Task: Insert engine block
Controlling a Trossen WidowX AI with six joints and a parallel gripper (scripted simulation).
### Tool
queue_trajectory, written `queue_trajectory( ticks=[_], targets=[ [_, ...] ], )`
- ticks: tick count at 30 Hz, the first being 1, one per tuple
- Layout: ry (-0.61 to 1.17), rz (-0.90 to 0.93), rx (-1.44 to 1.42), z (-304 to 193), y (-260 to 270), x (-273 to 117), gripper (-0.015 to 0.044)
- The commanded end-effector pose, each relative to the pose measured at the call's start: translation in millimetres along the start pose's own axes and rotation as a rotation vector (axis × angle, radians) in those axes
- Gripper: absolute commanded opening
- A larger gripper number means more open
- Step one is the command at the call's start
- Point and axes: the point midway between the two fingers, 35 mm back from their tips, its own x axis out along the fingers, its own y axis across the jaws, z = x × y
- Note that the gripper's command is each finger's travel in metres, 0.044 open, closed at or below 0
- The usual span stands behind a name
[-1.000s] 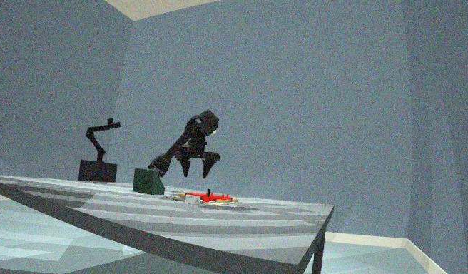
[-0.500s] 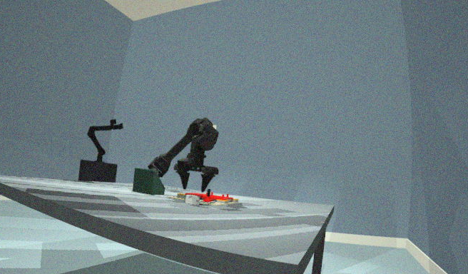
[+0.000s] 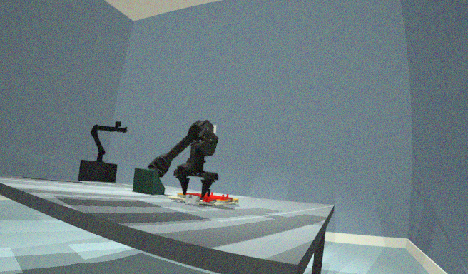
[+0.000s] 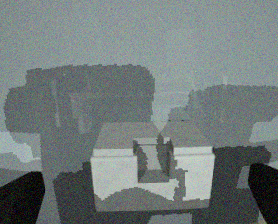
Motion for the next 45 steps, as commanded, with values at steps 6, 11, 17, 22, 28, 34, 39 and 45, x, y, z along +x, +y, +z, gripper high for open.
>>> queue_trajectory(
  ticks=[6,11,17,22,28,34,39,45],
  targets=[
    [0.009,-0.006,0.010,-0.6,-2.3,18.4,0.0440],
    [0.009,-0.006,0.010,-0.7,-2.4,20.8,0.0387],
    [0.009,-0.006,0.010,-0.7,-2.4,20.8,0.0230],
    [0.009,-0.006,0.010,-0.7,-2.4,20.8,0.0177],
    [0.009,-0.005,0.010,-0.4,-1.7,16.4,0.0059],
    [0.007,-0.005,0.011,0.2,0.7,-1.8,0.0000],
    [0.005,-0.004,0.011,0.7,1.8,-17.9,0.0000],
    [0.003,-0.004,0.012,0.9,2.0,-37.5,0.0000]
  ],
)
